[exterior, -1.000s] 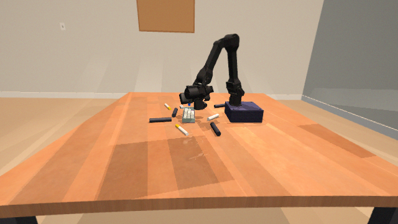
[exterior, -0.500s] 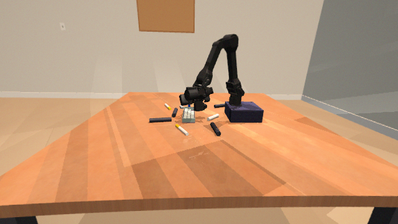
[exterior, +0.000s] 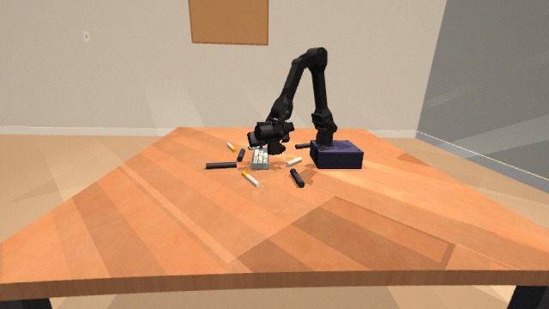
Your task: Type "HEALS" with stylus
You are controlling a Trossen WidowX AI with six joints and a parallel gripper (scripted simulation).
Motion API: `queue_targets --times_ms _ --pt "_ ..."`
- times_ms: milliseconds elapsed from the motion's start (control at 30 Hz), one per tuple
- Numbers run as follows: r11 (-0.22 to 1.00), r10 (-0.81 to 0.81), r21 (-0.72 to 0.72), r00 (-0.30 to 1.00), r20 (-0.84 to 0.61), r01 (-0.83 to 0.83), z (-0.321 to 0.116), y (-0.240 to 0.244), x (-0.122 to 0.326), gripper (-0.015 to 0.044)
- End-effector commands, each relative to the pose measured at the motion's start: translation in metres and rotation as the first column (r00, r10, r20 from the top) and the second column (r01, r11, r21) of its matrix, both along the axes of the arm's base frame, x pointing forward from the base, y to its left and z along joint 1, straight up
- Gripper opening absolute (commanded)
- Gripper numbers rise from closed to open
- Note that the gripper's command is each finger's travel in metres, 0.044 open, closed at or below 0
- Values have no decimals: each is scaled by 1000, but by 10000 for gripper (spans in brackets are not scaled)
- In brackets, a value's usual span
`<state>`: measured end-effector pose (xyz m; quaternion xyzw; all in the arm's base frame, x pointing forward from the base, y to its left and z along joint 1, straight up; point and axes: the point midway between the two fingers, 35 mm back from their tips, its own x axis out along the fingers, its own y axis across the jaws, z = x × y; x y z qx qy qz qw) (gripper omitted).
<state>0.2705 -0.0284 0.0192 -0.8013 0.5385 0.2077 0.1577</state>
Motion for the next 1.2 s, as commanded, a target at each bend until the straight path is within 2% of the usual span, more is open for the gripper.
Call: queue_targets --times_ms 0,500,867,1167 --pt "1000 2 -4 1000 -2 -2 -2 0 0 81" --pt "1000 2 -4 1000 -2 -2 -3 0 0 81" --pt "1000 2 -4 1000 -1 -2 33 -1 -1 81" --pt "1000 2 -4 1000 -1 -2 34 -1 -1 81"
